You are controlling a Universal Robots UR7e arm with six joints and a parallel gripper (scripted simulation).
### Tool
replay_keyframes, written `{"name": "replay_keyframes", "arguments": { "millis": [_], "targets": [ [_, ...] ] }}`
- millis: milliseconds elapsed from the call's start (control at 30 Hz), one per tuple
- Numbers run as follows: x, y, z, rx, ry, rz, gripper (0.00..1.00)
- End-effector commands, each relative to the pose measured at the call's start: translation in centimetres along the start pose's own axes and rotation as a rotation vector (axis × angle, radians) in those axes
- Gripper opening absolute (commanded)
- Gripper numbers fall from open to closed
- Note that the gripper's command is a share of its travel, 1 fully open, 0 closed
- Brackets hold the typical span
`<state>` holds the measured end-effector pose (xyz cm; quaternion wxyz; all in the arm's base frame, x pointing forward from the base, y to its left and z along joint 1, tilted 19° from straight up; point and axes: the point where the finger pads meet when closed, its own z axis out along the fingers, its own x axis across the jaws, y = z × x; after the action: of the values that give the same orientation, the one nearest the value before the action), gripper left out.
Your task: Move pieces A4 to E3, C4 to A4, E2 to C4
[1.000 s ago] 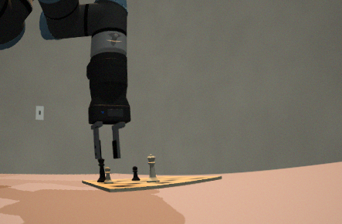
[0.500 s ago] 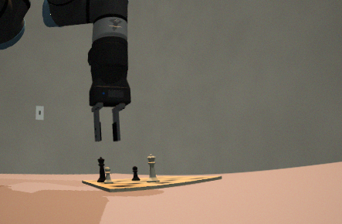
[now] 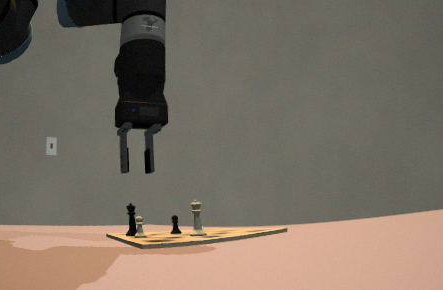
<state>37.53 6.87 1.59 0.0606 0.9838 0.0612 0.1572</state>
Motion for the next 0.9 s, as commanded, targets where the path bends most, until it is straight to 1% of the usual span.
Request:
{"name": "replay_keyframes", "arguments": {
  "millis": [0,600,733,800,867],
  "targets": [
    [0.0,-0.1,-0.1,0.001,-0.002,-0.001,1.00],
    [0.0,-0.1,-0.1,0.001,-0.003,-0.001,1.00],
    [0.2,0.1,-0.1,0.001,-0.002,0.007,1.00],
    [1.0,0.5,-0.2,0.000,-0.002,0.048,1.00],
    [2.5,1.2,-0.4,0.001,-0.003,0.121,1.00]
  ]
}}
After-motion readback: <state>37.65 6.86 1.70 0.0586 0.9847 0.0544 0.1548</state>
